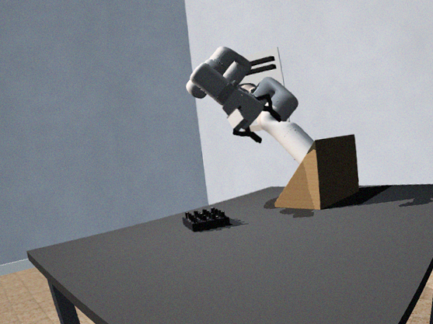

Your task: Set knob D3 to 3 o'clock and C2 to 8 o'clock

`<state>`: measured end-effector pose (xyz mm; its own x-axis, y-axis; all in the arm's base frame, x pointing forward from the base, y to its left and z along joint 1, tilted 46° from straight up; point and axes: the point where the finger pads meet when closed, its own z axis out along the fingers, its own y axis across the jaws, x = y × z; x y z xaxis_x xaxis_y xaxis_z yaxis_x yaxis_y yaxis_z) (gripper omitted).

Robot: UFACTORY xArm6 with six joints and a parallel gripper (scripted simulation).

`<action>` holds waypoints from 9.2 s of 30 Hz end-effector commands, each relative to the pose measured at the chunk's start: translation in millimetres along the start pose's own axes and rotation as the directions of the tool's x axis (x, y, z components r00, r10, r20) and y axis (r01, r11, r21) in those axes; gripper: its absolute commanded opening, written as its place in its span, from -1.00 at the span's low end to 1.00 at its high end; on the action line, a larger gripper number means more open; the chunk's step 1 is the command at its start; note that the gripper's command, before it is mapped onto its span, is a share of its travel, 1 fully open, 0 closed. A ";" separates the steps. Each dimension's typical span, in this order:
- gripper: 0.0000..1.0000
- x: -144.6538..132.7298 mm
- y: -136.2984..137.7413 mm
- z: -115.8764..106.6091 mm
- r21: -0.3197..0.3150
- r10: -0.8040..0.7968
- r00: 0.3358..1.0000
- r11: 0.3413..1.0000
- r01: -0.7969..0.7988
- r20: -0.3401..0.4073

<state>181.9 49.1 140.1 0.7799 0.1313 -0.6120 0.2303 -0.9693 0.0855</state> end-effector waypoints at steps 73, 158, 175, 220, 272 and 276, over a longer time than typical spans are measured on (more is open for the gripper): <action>1.00 175.2 216.8 -34.0 -0.201 0.491 0.558 0.603 -0.772 -0.669; 1.00 164.3 205.5 -19.1 -0.205 0.497 0.561 0.600 -0.773 -0.661; 1.00 150.3 191.1 0.1 -0.205 0.498 0.561 0.601 -0.773 -0.661; 1.00 148.2 188.9 3.0 -0.205 0.498 0.561 0.601 -0.773 -0.661; 1.00 148.2 188.9 3.0 -0.205 0.497 0.562 0.601 -0.773 -0.661; 1.00 148.7 189.6 1.7 -0.223 0.480 0.583 0.614 -0.757 -0.655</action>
<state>338.4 -115.7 62.8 0.9398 -0.2680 0.2119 -0.3382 -0.6421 0.6880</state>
